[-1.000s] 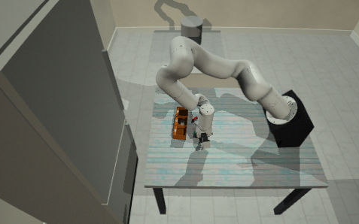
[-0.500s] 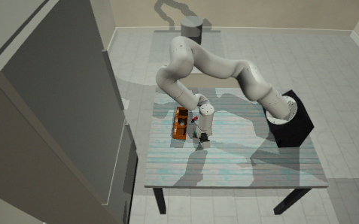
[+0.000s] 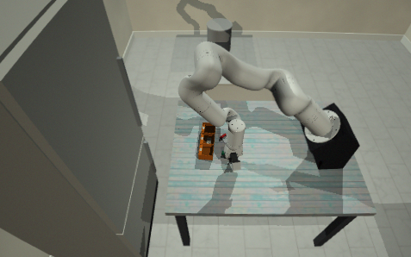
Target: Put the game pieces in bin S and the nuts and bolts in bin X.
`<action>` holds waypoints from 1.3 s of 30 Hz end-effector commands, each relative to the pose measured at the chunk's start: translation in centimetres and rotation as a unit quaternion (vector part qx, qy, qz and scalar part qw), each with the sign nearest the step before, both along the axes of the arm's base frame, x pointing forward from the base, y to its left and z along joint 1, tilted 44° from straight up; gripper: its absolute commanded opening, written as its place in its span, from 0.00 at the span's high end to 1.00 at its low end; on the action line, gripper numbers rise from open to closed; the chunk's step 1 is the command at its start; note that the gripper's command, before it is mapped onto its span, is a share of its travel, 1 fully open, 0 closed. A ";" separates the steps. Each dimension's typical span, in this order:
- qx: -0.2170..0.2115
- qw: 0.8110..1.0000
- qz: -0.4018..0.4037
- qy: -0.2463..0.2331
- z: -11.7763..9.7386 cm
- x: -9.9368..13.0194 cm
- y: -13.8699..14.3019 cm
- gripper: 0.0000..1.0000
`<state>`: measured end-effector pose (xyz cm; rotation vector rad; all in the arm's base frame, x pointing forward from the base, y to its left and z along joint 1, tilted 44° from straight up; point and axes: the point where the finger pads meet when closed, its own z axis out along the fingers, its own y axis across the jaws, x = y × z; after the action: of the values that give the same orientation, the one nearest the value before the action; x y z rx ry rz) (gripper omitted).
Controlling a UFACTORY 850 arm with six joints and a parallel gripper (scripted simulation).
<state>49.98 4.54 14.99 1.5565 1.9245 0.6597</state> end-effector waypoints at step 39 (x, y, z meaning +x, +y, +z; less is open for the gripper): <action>0.000 1.000 0.000 0.000 4.9 -4.8 -0.2 1.00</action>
<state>45.72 4.40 19.31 1.5567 1.9249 0.6593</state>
